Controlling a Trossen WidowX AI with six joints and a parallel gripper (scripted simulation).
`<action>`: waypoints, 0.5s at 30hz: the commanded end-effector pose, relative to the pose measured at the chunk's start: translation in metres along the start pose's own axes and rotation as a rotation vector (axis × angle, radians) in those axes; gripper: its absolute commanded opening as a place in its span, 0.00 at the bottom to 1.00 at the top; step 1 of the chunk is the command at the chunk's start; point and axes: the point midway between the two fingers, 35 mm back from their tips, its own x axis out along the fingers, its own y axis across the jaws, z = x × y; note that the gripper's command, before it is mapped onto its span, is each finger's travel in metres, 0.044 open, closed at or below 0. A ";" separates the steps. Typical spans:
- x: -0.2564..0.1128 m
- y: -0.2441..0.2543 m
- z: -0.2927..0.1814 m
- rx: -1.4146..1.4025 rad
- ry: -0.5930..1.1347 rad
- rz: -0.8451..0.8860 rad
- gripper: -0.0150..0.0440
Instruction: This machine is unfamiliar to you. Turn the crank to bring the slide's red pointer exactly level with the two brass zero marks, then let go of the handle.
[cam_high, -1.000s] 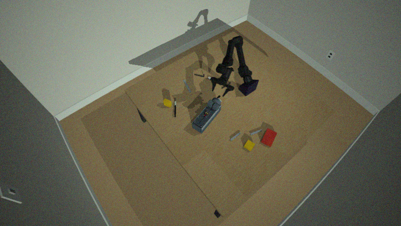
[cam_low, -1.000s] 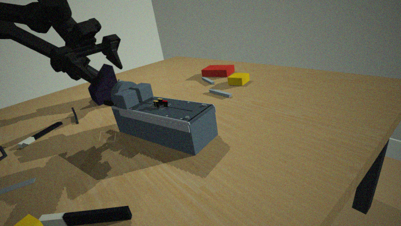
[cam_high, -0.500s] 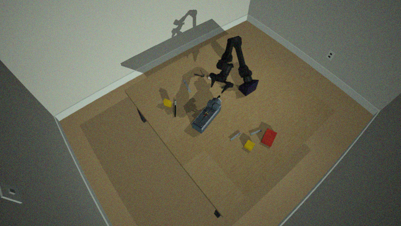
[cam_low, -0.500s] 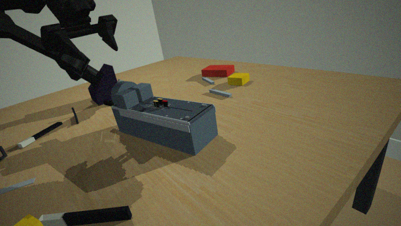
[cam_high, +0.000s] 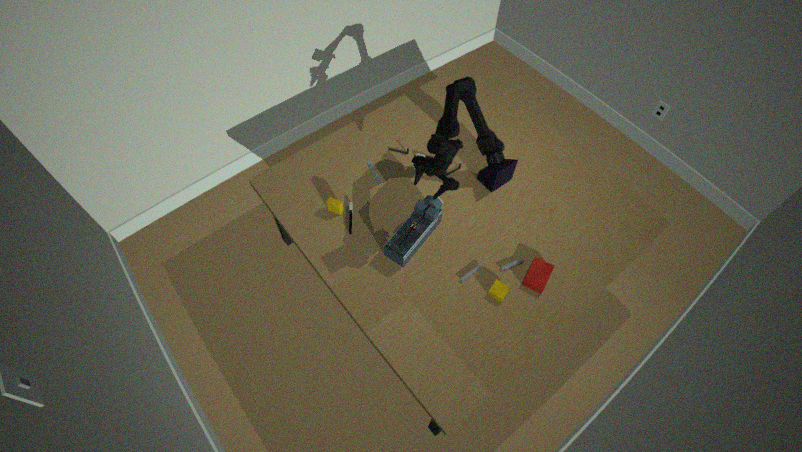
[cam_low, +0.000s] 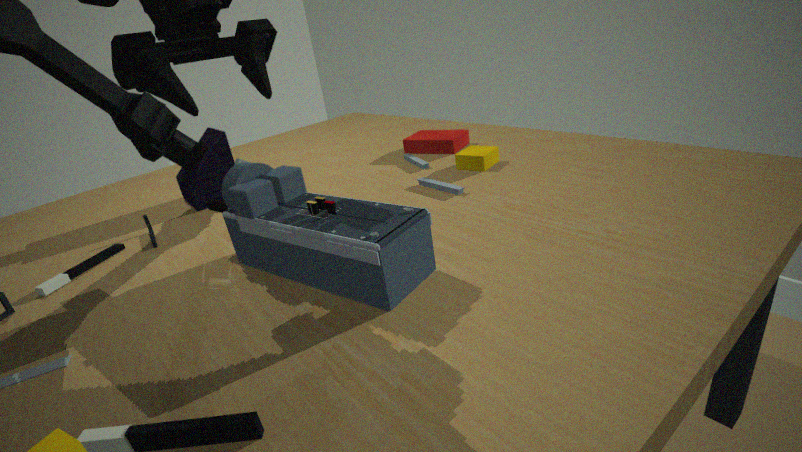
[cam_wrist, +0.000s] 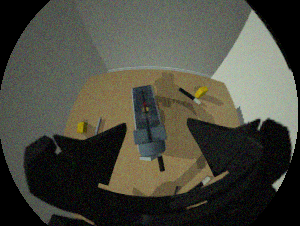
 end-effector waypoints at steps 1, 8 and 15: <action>0.017 0.010 0.014 0.003 0.014 -0.039 1.00; 0.033 0.019 0.027 0.008 0.019 -0.076 1.00; 0.069 0.020 -0.002 0.008 0.019 -0.077 1.00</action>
